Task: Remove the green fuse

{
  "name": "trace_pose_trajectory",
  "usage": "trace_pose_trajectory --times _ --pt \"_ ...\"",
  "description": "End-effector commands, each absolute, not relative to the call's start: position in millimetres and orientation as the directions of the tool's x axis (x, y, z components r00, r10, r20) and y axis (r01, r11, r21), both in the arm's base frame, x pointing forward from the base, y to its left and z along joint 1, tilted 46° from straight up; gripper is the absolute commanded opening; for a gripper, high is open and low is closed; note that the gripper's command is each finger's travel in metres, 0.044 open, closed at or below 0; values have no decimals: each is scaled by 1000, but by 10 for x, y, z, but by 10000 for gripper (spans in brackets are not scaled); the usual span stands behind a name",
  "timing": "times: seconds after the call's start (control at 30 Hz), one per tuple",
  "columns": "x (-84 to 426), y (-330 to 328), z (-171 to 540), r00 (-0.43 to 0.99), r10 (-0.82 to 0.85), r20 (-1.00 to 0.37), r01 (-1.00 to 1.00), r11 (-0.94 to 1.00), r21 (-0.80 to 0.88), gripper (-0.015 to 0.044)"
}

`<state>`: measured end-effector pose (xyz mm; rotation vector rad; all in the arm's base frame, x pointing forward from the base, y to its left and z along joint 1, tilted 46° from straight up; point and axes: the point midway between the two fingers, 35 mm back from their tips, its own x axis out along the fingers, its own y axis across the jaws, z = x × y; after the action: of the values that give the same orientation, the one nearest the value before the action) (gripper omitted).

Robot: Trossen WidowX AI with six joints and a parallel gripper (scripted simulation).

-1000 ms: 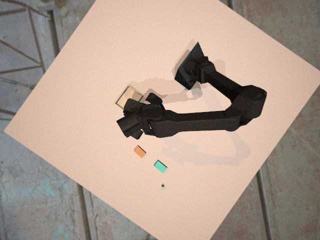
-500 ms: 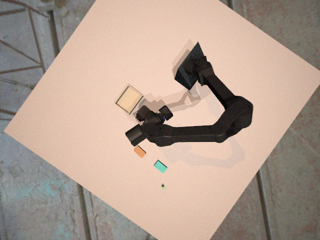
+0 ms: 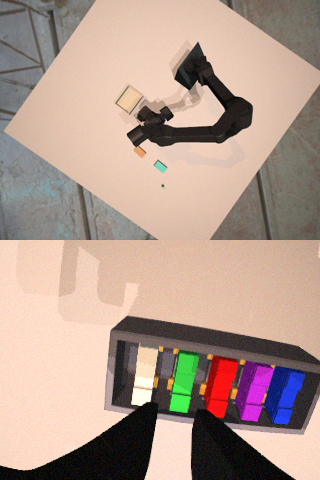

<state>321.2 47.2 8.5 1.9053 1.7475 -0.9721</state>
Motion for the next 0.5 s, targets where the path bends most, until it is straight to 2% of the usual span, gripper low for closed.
trace_pose_trajectory --times 0.0,0.47 --pt "3191 523 42 -17 715 -699 970 -156 -184 68" --pt "3180 621 -53 -17 715 -698 970 -156 -184 68"
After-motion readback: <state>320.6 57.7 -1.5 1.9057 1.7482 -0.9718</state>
